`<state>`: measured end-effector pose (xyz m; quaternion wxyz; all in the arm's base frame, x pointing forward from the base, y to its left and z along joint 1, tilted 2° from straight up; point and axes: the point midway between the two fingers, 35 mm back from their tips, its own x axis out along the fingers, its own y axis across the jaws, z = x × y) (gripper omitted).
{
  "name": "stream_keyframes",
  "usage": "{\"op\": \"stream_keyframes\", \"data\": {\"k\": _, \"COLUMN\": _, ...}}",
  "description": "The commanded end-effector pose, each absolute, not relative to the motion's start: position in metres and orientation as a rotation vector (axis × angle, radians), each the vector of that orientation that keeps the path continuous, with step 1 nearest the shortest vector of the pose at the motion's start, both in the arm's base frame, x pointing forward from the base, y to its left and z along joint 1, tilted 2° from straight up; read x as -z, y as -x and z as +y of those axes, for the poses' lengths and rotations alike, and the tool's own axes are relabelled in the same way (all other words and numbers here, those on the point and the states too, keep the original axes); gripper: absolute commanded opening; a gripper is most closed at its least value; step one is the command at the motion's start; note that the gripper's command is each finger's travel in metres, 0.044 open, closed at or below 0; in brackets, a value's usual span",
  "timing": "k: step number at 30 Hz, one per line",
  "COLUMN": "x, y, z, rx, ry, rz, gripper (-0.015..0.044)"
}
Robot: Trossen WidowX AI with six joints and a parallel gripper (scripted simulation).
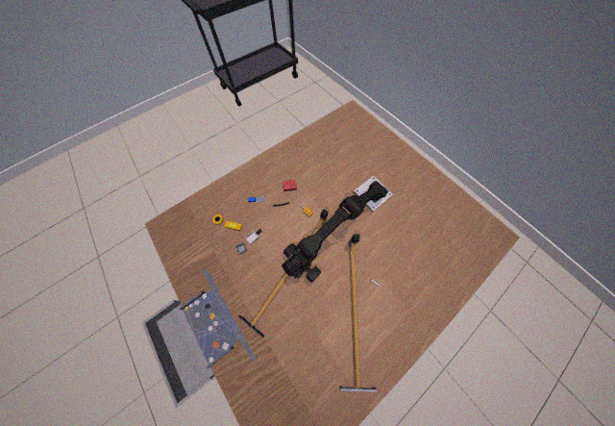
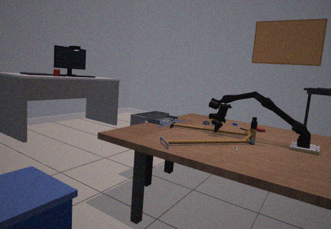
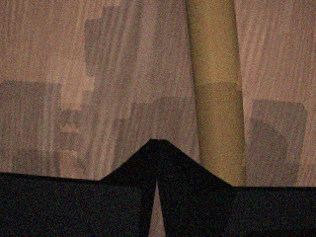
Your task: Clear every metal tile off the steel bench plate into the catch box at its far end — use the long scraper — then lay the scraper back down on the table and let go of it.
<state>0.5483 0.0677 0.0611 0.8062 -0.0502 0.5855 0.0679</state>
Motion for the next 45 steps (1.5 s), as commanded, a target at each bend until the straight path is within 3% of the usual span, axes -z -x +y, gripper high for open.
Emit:
{"op": "stream_keyframes", "data": {"k": 1, "x": -0.059, "y": -0.550, "z": 0.064, "rx": -0.150, "ry": 0.109, "rz": 1.251, "gripper": 0.0000}}
{"op": "stream_keyframes", "data": {"k": 45, "x": -0.059, "y": -0.564, "z": 0.023, "rx": -0.144, "ry": 0.115, "rz": 1.213, "gripper": 0.0000}}
